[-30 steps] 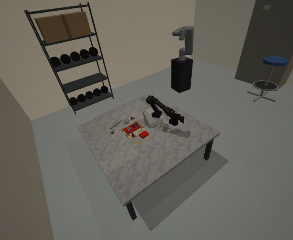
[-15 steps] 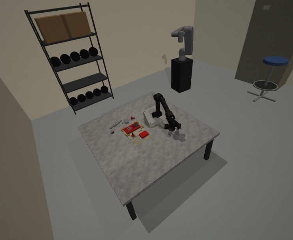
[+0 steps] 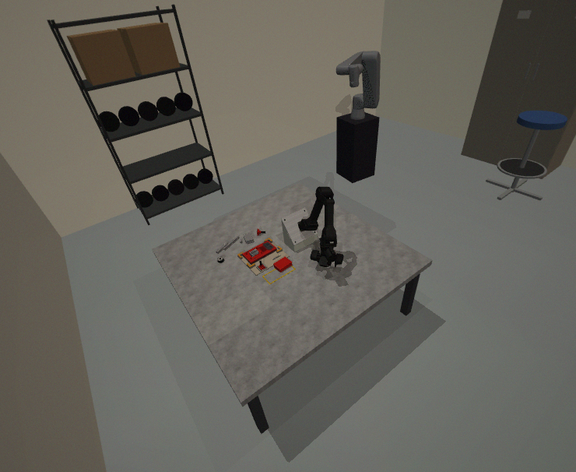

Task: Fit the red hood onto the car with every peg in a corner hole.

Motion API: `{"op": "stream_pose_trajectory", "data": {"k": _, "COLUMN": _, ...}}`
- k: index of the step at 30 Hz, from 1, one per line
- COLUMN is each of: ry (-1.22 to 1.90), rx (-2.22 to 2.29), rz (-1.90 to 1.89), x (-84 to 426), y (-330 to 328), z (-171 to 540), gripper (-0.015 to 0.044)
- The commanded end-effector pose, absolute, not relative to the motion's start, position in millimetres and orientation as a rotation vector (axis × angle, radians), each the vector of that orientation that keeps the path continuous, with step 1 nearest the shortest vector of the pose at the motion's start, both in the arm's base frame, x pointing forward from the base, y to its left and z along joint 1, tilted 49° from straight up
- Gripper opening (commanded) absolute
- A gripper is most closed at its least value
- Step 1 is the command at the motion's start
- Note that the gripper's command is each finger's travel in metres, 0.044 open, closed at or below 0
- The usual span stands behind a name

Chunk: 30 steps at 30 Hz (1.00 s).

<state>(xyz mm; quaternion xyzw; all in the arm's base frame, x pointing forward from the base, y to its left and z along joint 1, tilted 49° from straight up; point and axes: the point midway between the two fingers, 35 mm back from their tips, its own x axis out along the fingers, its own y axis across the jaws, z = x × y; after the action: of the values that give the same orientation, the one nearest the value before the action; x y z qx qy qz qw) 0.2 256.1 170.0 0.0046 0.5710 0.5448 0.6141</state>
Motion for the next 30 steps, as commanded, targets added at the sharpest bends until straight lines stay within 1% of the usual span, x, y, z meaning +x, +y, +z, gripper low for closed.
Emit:
{"op": "stream_pose_trajectory", "data": {"k": 1, "ry": 1.327, "rx": 0.002, "rz": 1.202, "x": 26.7, "y": 257.3, "z": 160.0, "gripper": 0.044}}
{"op": "stream_pose_trajectory", "data": {"k": 13, "ry": 1.374, "rx": 0.03, "rz": 1.063, "x": 101.9, "y": 243.7, "z": 133.3, "gripper": 0.044}}
{"op": "stream_pose_trajectory", "data": {"k": 30, "ry": 1.482, "rx": 0.217, "rz": 0.923, "x": 184.8, "y": 183.3, "z": 97.1, "gripper": 0.044}}
